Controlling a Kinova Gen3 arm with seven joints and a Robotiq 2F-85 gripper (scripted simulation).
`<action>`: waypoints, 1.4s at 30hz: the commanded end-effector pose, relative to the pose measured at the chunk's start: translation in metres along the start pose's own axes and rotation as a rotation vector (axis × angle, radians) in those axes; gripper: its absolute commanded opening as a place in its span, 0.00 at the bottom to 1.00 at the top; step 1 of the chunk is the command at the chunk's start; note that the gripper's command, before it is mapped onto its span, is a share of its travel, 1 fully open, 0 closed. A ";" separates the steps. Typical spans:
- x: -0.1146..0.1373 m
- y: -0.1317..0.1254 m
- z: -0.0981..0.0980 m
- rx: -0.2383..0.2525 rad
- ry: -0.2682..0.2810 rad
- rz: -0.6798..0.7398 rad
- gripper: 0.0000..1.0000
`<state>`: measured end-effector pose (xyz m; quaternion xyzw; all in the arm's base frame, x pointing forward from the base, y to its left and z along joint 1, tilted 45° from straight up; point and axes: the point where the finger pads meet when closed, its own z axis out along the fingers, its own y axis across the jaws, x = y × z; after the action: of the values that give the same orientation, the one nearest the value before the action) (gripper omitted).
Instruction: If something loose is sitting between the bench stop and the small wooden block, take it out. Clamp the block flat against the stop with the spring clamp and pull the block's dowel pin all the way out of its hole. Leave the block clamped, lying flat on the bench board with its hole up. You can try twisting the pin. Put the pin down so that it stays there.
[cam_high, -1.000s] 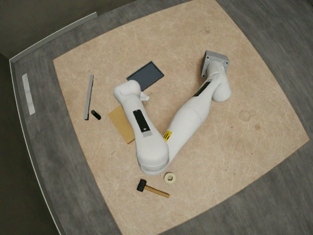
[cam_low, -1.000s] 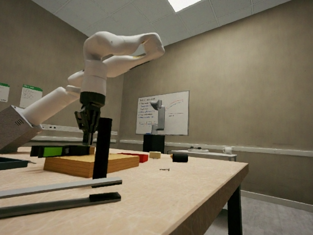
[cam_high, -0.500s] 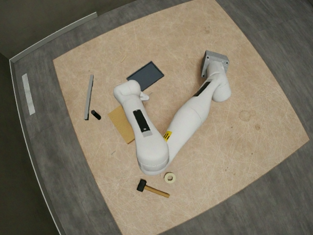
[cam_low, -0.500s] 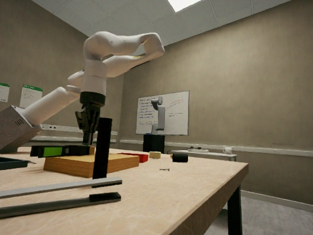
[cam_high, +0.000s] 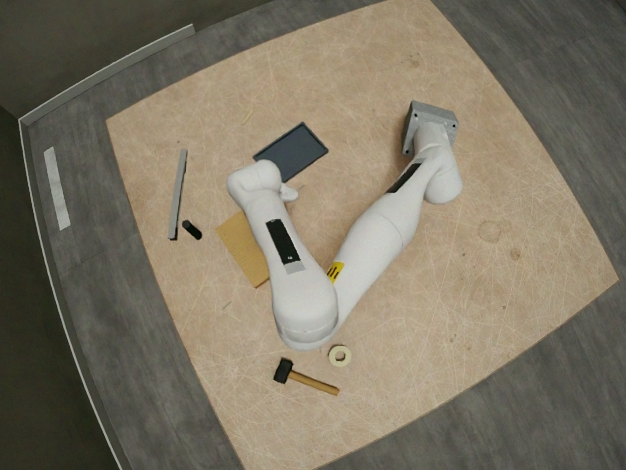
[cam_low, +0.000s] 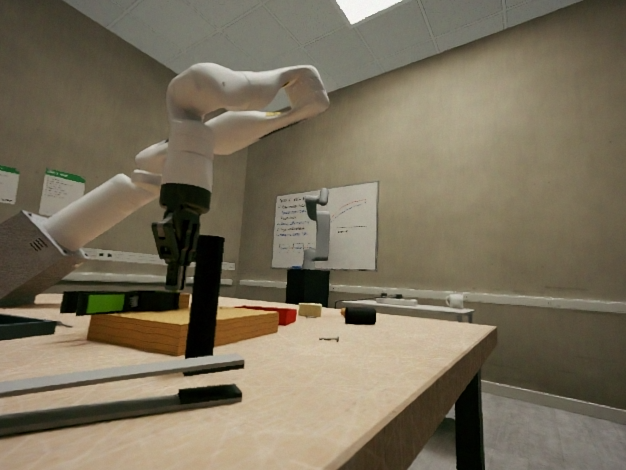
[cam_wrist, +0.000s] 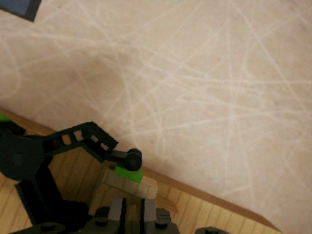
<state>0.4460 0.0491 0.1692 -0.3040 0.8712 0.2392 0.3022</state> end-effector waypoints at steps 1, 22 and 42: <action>0.000 0.000 -0.001 0.001 -0.001 -0.005 0.10; 0.000 0.000 -0.001 0.002 -0.001 -0.055 0.10; 0.000 0.000 -0.001 0.002 -0.001 -0.100 0.10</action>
<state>0.4461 0.0491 0.1692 -0.3472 0.8549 0.2238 0.3138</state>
